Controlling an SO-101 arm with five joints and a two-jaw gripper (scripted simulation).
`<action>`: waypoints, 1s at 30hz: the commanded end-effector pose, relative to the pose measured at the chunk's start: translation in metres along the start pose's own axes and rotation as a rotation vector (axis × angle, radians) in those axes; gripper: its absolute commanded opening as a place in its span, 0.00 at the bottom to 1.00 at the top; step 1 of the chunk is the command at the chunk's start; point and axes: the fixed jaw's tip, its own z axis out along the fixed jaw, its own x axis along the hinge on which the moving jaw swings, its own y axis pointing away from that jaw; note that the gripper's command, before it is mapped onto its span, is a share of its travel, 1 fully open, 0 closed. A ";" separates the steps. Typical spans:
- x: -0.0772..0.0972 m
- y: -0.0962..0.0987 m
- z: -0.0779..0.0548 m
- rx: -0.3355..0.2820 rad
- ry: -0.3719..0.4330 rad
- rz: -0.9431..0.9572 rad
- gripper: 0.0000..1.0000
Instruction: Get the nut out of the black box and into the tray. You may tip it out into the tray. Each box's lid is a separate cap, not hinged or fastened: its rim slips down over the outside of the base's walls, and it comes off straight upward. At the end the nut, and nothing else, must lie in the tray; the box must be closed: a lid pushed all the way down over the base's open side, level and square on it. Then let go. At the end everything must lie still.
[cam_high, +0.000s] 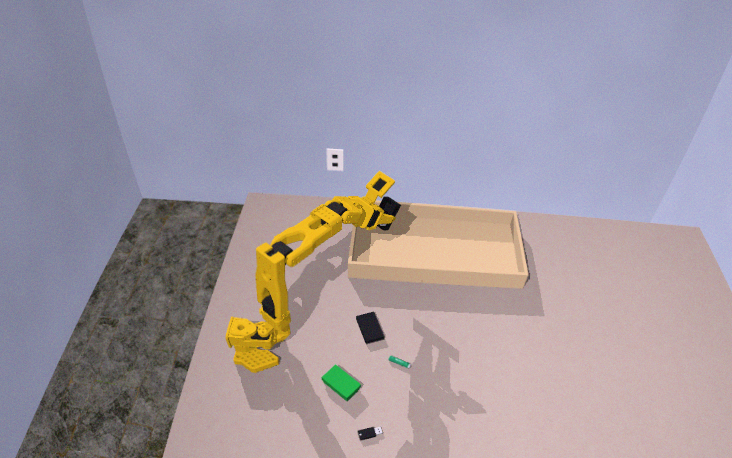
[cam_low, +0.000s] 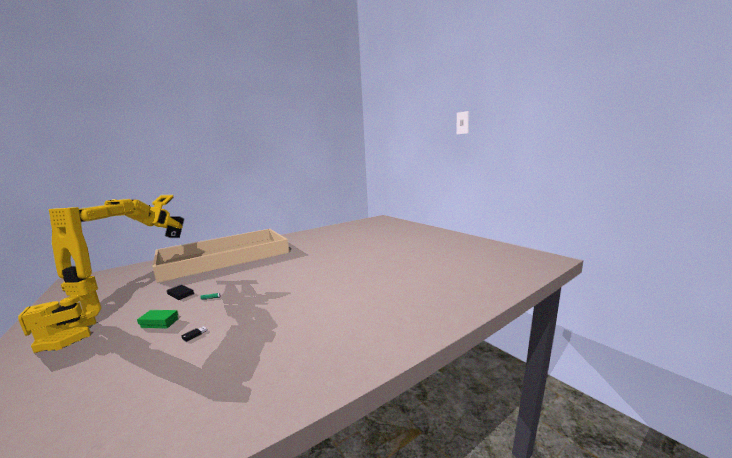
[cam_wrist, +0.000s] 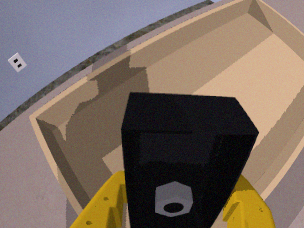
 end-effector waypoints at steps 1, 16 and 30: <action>-0.025 0.005 -0.007 -0.018 -0.122 0.007 0.20; -0.049 0.007 -0.012 -0.029 -0.275 0.007 0.20; -0.062 0.008 -0.016 -0.036 -0.365 0.008 0.20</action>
